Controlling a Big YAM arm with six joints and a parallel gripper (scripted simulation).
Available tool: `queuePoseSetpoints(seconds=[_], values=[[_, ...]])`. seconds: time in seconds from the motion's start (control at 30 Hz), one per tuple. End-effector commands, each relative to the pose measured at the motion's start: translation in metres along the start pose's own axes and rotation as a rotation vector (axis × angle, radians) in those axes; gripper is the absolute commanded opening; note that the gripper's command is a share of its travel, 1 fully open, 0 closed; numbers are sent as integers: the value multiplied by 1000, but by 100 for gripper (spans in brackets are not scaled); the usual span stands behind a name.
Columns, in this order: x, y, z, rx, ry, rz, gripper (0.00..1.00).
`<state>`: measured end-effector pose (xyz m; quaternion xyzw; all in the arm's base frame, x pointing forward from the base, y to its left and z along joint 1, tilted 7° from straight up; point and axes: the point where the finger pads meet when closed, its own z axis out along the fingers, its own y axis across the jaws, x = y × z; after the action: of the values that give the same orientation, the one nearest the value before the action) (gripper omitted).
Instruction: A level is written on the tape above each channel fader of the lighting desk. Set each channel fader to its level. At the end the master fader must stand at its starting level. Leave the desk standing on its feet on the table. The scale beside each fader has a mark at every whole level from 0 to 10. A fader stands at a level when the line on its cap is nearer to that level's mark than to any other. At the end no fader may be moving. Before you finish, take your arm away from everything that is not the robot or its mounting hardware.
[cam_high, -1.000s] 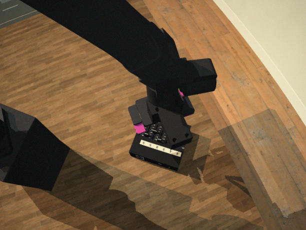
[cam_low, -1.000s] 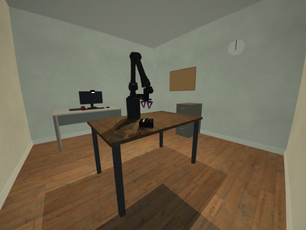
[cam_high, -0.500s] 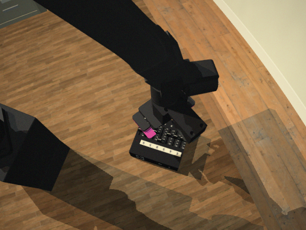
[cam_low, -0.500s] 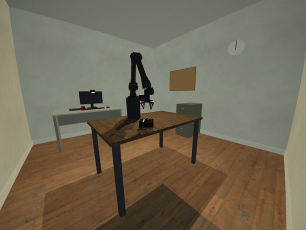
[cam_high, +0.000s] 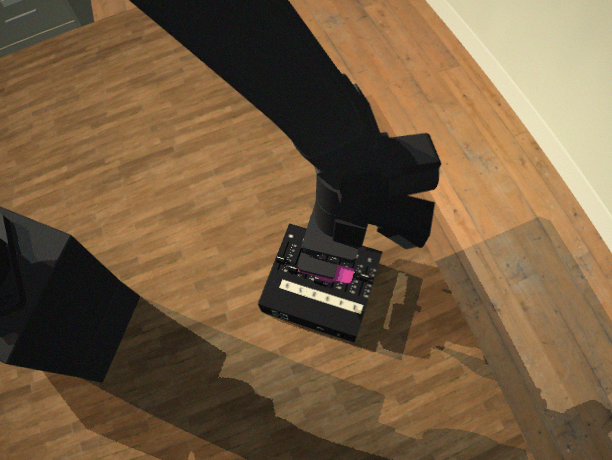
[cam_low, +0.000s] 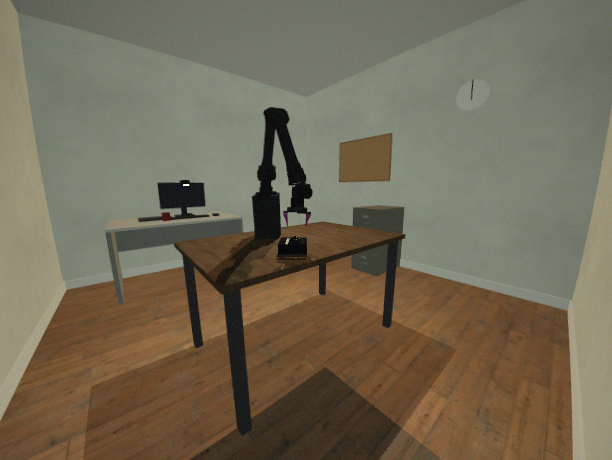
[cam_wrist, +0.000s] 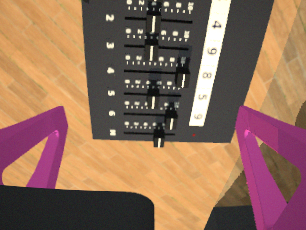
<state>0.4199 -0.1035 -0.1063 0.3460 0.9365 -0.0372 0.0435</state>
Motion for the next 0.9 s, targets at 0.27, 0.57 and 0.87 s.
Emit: queuePoseSetpoints(seconds=[0.27,0.57,0.87], values=[[-15,15,26,6,-11,-617,100],[-22,23,21,16,-17,-1018,100],[-23,22,22,4,-57,-1384,0]])
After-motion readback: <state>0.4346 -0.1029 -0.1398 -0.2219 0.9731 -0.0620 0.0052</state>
